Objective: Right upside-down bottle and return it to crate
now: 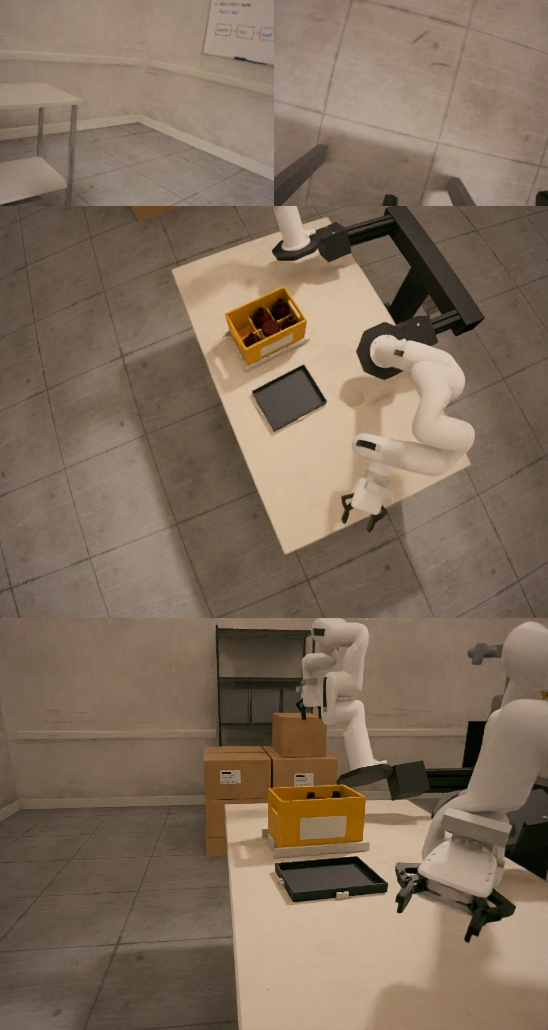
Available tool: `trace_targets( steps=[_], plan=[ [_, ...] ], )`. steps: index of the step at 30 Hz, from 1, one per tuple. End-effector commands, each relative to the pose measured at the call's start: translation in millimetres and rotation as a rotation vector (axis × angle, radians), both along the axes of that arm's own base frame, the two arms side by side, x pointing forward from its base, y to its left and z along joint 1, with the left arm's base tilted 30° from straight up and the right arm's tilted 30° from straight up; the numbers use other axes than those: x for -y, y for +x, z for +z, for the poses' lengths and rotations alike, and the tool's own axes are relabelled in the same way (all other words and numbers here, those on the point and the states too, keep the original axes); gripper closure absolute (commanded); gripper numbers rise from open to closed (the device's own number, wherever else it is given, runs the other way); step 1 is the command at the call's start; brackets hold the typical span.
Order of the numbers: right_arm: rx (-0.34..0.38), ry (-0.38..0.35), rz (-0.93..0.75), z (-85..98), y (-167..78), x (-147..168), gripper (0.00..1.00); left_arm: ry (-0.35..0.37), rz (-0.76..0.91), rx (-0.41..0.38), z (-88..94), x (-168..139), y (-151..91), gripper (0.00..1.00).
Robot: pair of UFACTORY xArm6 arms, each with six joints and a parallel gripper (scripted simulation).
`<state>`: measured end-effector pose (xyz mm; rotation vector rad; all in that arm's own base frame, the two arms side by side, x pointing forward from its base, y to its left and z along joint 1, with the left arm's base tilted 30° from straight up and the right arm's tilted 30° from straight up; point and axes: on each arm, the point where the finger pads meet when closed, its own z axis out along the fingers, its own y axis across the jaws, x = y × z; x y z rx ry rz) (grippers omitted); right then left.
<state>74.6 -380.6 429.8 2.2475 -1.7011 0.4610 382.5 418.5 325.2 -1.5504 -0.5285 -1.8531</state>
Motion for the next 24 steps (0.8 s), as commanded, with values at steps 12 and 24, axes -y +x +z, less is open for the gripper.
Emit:
trace_targets(
  steps=[12,24],
  plan=[
    [0.033,-0.048,-0.198,10.9,-55.9,-14.9,0.00,0.002,0.000,0.002,1.4,0.2,0.1,0.00],
    [0.041,-0.061,-0.250,12.8,-69.4,-20.2,0.00,0.002,0.000,0.002,1.4,0.2,0.1,0.00]
  ],
)
